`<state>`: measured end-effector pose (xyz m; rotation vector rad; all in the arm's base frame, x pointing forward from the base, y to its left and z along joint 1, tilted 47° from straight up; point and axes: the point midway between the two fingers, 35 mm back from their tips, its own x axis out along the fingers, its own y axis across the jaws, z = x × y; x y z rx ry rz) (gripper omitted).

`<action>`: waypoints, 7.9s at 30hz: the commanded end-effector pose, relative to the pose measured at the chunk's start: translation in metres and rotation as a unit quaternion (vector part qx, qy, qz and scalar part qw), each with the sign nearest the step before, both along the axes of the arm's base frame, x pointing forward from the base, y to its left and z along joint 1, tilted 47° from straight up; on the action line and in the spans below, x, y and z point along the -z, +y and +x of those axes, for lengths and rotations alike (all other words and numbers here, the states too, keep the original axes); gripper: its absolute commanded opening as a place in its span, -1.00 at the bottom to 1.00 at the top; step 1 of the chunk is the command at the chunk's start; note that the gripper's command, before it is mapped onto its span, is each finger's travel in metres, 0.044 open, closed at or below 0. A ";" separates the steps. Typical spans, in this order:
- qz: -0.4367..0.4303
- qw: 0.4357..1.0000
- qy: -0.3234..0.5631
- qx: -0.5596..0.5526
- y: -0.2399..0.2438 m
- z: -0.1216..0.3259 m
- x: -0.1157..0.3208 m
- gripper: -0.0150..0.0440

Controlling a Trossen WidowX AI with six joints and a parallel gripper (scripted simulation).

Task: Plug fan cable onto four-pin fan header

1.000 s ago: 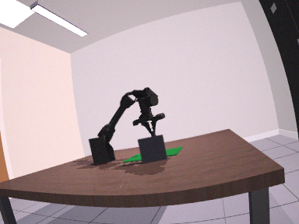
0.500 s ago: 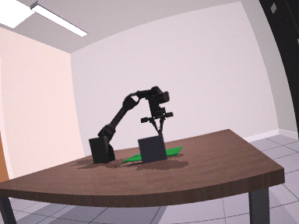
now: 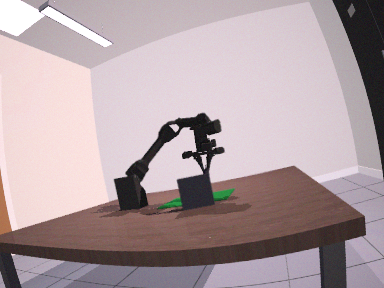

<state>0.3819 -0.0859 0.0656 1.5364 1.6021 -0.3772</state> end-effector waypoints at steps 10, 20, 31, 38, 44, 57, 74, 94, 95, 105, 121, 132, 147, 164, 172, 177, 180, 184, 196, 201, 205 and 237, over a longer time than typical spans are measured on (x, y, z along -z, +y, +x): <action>-0.092 0.995 0.030 -0.011 0.011 -0.005 0.014 -0.49; -0.163 0.986 0.042 -0.010 0.016 -0.007 0.022 -0.49; -0.241 0.970 0.045 0.001 0.020 -0.008 0.028 -0.49; -0.288 0.956 0.042 0.013 0.022 -0.008 0.030 -0.49; -0.328 0.944 0.036 0.027 0.023 -0.007 0.031 -0.49; -0.405 0.912 0.012 0.065 0.026 -0.006 0.028 -0.49; -0.488 0.863 -0.036 0.130 0.030 -0.004 0.017 -0.49; -0.552 0.795 -0.112 0.225 0.038 -0.006 -0.006 -0.49; -0.554 0.791 -0.116 0.230 0.039 -0.006 -0.007 -0.49; -0.554 0.793 -0.116 0.226 0.037 -0.006 -0.010 -0.49; -0.554 0.792 -0.116 0.229 0.033 -0.007 -0.012 -0.49; -0.554 0.792 -0.116 0.231 0.038 -0.007 -0.010 -0.49; -0.553 0.792 -0.115 0.232 0.051 -0.006 -0.005 -0.49; -0.553 0.792 -0.115 0.232 0.063 -0.004 0.004 -0.49; -0.553 0.792 -0.115 0.232 0.068 -0.003 0.009 -0.49; -0.553 0.792 -0.115 0.232 0.071 -0.002 0.012 -0.49; -0.553 0.792 -0.115 0.232 0.073 -0.002 0.014 -0.49; -0.552 0.792 -0.115 0.232 0.076 -0.001 0.017 -0.49; -0.552 0.792 -0.115 0.232 0.083 0.001 0.024 -0.49; -0.552 0.792 -0.115 0.232 0.087 0.001 0.027 -0.49; -0.552 0.793 -0.115 0.232 0.089 0.002 0.030 -0.49; -0.552 0.793 -0.115 0.232 0.110 0.006 0.049 -0.49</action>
